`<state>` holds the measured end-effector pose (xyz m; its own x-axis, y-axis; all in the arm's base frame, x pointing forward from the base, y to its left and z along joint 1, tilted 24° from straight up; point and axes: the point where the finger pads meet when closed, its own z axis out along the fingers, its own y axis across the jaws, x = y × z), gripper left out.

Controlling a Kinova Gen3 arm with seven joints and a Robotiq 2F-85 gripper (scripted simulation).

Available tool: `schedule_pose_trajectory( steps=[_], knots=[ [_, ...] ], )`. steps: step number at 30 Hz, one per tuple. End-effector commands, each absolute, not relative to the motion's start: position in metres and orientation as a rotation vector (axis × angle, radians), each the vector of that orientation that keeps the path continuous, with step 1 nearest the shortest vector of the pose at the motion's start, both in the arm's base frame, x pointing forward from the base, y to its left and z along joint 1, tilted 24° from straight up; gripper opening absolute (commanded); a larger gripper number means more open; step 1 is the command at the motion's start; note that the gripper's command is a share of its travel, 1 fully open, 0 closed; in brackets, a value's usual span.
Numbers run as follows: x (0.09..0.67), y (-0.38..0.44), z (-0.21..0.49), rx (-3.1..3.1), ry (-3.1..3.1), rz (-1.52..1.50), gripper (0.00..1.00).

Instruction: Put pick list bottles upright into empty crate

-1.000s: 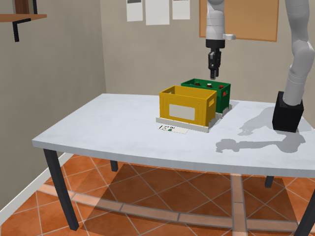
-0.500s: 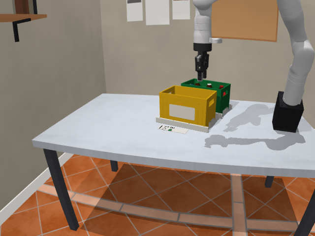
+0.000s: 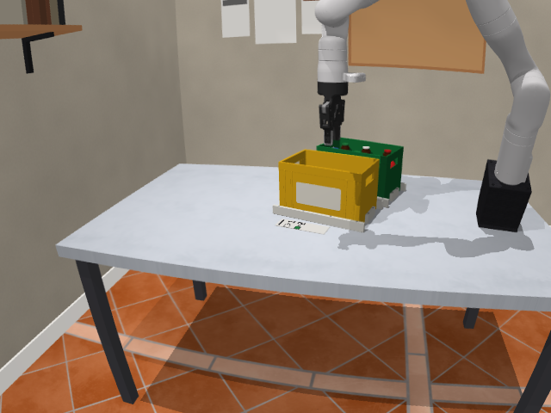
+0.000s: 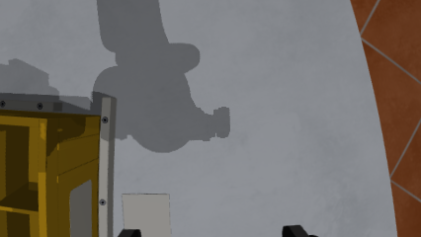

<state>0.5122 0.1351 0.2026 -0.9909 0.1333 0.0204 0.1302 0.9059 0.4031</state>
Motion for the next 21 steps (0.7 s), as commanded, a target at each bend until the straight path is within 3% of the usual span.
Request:
schedule_pose_trajectory(
  steps=[1,21],
  knots=[
    [0.519,0.133,0.201,0.211,3.058,0.647,0.67],
    [0.593,0.099,0.163,0.211,3.058,0.646,0.67]
  ],
)
